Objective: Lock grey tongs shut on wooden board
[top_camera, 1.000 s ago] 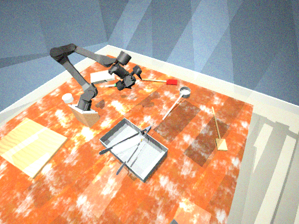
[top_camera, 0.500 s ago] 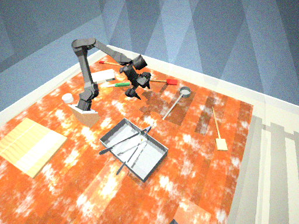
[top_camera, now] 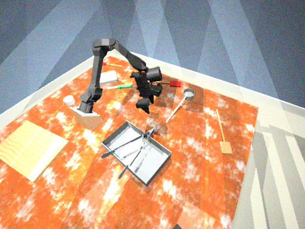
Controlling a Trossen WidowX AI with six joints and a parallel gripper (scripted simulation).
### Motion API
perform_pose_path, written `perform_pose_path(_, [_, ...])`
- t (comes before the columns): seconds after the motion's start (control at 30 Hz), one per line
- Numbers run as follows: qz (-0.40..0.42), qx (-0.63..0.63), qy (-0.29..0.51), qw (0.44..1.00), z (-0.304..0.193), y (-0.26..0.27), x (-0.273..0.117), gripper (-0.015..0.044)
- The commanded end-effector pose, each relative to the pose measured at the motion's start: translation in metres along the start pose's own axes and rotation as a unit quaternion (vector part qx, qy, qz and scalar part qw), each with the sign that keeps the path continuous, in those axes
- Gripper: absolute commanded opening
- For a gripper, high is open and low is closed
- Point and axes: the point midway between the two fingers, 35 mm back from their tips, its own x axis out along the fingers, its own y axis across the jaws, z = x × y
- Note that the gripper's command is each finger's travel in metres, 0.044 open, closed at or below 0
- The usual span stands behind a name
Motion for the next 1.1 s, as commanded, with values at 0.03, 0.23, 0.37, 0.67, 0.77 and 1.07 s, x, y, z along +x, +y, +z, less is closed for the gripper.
perform_pose_path(0.03, [0.003,-0.177,0.075,0.981,0.014,-0.074,0.011,0.044])
perform_pose_path(0.23, [0.026,-0.264,0.1,0.959,0.014,-0.114,0.012,0.044])
perform_pose_path(0.37, [0.053,-0.326,0.11,0.937,0.012,-0.141,0.011,0.044])
perform_pose_path(0.67, [0.122,-0.452,0.1,0.878,-0.002,-0.199,0.008,0.044])
perform_pose_path(0.77, [0.137,-0.479,0.092,0.862,-0.006,-0.212,0.007,0.044])
perform_pose_path(1.07, [0.137,-0.479,0.092,0.862,-0.006,-0.212,0.007,0.044])
